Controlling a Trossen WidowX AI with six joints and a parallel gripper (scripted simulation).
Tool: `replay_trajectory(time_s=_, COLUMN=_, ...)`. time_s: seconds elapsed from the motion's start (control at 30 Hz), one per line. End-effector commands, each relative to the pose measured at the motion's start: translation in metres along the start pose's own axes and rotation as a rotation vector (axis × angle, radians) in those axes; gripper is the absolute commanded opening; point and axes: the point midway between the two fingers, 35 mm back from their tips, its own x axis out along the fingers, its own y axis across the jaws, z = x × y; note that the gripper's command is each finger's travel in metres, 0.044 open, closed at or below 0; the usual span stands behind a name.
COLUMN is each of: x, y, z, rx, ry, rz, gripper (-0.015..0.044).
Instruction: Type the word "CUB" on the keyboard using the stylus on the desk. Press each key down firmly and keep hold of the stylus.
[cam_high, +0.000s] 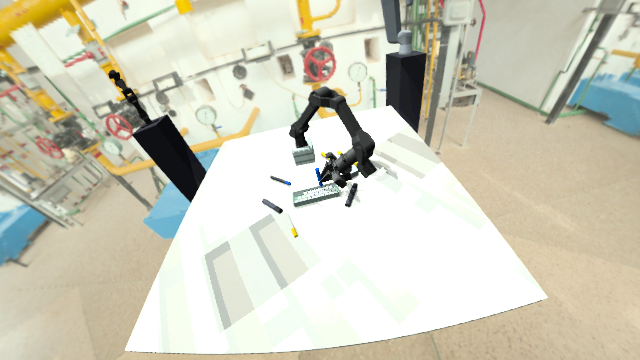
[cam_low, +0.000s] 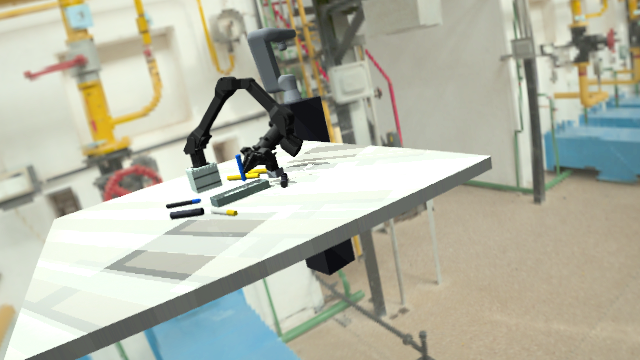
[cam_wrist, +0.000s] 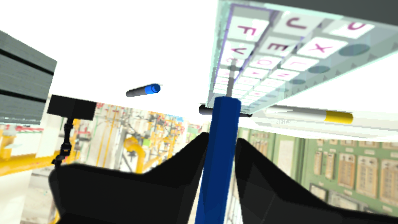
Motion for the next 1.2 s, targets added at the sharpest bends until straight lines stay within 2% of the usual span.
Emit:
replay_trajectory(time_s=0.0, x=0.001, y=0.0, z=0.002, rx=-0.003, ry=0.001, rz=-0.003, gripper=0.0081)
replay_trajectory(time_s=0.33, x=-0.001, y=0.0, z=-0.002, rx=-0.003, ry=0.001, rz=-0.003, gripper=0.0081)
replay_trajectory(time_s=0.6, x=-0.017, y=0.001, z=-0.031, rx=-0.003, ry=0.001, rz=-0.003, gripper=0.0081)
replay_trajectory(time_s=0.9, x=-0.016, y=0.002, z=-0.029, rx=0.001, ry=-0.001, rz=0.002, gripper=0.0084)
replay_trajectory(time_s=1.0, x=-0.016, y=0.002, z=-0.029, rx=0.001, ry=-0.001, rz=0.002, gripper=0.0064)
replay_trajectory(time_s=1.1, x=-0.012, y=0.001, z=-0.032, rx=0.001, ry=-0.001, rz=0.001, gripper=0.0)
replay_trajectory(time_s=1.17, x=-0.006, y=0.0, z=-0.036, rx=0.0, ry=-0.001, rz=0.0, gripper=0.0)
